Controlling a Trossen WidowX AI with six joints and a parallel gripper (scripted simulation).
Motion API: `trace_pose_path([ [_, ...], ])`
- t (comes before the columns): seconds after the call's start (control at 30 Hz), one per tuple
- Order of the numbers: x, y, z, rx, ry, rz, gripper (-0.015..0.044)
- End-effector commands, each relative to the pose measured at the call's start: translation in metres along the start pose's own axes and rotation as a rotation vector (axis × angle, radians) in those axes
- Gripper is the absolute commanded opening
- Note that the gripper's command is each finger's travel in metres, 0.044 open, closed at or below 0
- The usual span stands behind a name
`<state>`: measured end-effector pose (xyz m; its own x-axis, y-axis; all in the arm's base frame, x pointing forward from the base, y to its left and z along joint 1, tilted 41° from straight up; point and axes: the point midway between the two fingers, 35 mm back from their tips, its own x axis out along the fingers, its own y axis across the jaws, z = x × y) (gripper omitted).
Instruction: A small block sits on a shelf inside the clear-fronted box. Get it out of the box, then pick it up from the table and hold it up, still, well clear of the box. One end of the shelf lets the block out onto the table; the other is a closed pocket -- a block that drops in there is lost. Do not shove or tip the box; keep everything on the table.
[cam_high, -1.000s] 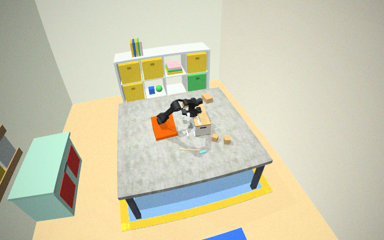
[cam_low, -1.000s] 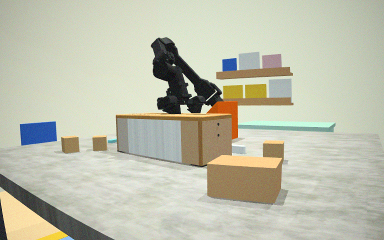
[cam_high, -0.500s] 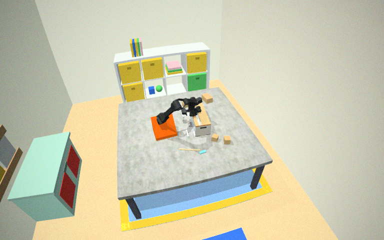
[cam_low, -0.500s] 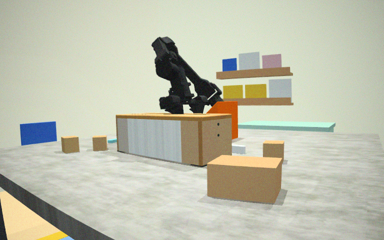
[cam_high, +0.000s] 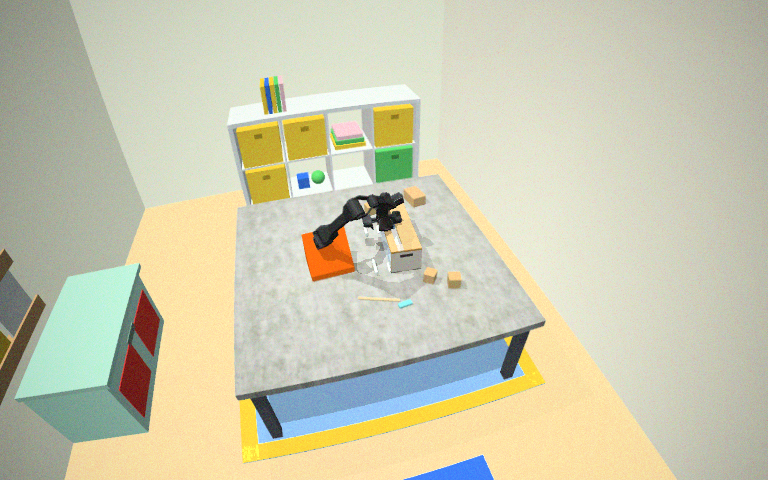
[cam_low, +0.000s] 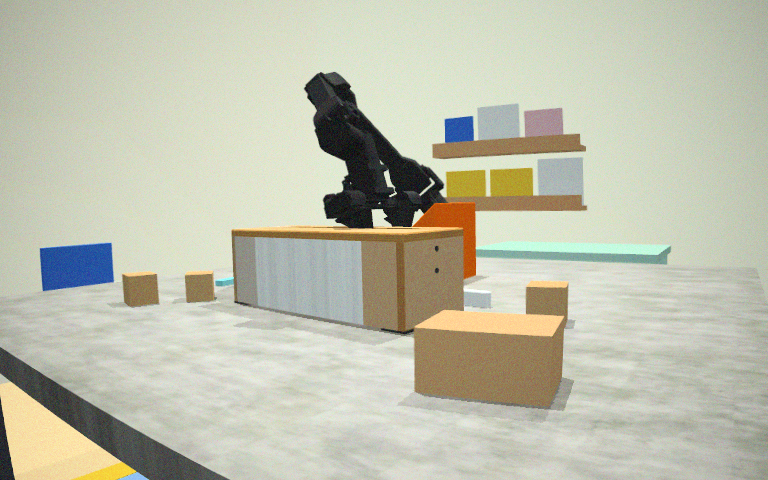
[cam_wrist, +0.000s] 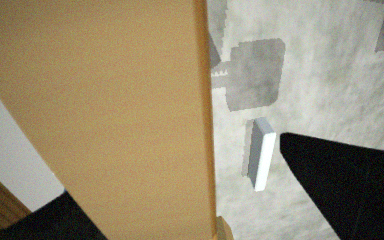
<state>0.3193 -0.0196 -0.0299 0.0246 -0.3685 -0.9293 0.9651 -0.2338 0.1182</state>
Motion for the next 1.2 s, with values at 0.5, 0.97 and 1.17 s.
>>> trace_pose_path([
  [0.5, 0.001, 0.000, 0.000, 0.003, -0.001, -0.002, 0.0400],
  [0.97, 0.006, 0.000, -0.013, 0.003, 0.000, -0.002, 0.0400],
  [1.17, 0.008, 0.000, -0.020, 0.003, 0.000, -0.002, 0.0400],
])
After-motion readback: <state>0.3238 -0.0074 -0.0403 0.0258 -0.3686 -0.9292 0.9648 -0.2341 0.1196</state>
